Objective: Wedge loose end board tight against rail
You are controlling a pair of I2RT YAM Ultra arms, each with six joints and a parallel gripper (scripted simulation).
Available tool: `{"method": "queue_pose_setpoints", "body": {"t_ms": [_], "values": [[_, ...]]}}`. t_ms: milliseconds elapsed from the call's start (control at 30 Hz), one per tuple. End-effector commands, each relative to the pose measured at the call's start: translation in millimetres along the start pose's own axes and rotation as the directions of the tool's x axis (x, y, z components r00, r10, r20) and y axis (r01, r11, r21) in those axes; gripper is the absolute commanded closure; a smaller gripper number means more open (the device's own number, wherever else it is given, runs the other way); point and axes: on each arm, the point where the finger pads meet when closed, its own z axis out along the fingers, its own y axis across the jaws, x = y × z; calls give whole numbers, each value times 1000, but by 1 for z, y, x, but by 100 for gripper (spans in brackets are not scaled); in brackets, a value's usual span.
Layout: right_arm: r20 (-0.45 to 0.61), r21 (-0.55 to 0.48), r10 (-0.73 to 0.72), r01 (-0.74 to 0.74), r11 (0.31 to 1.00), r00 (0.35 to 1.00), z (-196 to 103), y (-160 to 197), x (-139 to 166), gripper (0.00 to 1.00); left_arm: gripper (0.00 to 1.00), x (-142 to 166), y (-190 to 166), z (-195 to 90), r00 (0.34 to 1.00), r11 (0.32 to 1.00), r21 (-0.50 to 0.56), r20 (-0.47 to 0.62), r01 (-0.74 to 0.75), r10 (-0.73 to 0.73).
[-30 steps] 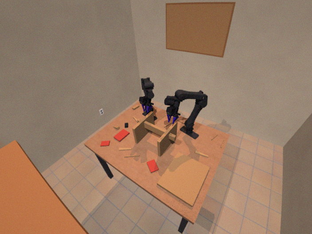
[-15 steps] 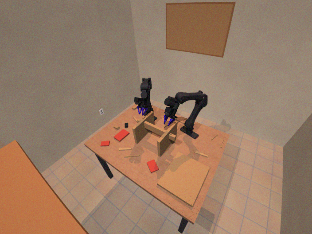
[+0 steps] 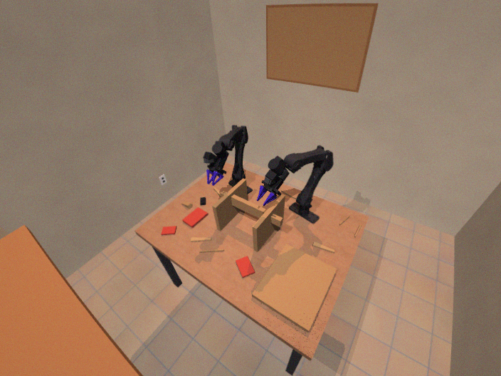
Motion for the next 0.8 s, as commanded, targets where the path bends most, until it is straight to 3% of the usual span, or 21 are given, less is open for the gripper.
{"method": "queue_pose_setpoints", "body": {"t_ms": [0,167,267,533,767], "values": [[203,-66,-14,28,997,979,-6,-2,-46,61,60,-34,-2,-5,985,998,53,171,-37,27],[328,-27,-36,47,999,944,-9,-27,-73,61,60,-57,5,-7,957,996,50,286,-70,53],[338,-20,-37,47,999,940,-4,-31,-78,61,60,-59,6,-2,954,996,48,296,-72,54],[523,85,-115,83,993,844,-27,-74,-115,61,60,-95,20,-19,870,991,10,481,-132,111],[622,189,-204,109,976,756,-46,-106,-136,61,60,-116,30,-33,786,983,-40,596,-178,166]]}}
